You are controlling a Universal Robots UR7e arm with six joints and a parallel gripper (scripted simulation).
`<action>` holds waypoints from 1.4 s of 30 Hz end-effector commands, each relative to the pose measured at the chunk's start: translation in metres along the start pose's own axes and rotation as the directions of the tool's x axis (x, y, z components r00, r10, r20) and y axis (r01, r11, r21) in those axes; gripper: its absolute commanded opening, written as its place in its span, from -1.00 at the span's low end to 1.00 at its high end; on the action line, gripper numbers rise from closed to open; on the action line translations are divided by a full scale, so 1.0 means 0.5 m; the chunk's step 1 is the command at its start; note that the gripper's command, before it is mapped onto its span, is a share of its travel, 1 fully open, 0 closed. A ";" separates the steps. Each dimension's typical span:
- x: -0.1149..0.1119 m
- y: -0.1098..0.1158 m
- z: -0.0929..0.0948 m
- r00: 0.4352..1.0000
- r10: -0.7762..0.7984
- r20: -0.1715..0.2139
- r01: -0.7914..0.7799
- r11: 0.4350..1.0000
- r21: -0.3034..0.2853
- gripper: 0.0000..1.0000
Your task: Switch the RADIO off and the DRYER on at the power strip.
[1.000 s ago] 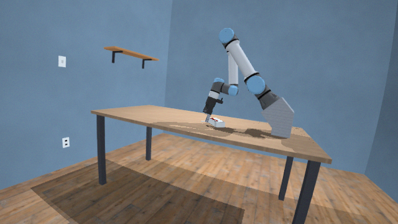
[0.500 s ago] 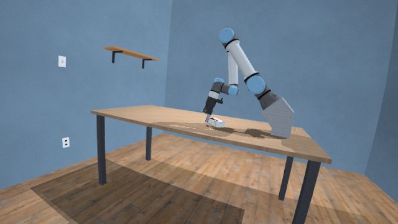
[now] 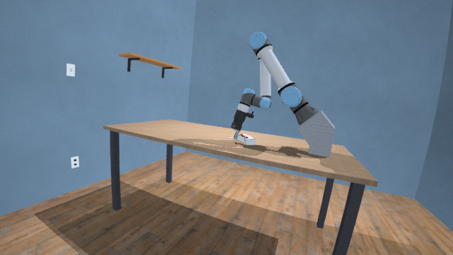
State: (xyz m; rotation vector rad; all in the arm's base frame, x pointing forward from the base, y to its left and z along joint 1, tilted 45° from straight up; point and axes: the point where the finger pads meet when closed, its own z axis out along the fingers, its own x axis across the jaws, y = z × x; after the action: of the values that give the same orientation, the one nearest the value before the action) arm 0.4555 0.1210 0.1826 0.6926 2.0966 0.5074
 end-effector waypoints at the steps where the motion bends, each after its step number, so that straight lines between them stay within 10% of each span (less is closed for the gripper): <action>1: -0.001 0.002 -0.002 1.000 0.000 0.001 0.000 1.000 -0.001 -1.00; 22: -0.002 0.054 -0.160 1.000 0.000 0.001 0.000 1.000 -0.001 -1.00; 42: 0.000 0.056 -0.168 1.000 0.000 0.001 0.000 1.000 -0.001 -1.00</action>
State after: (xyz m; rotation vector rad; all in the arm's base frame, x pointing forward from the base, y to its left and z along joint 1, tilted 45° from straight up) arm 0.3944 0.1332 0.2453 0.6925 2.0958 0.5072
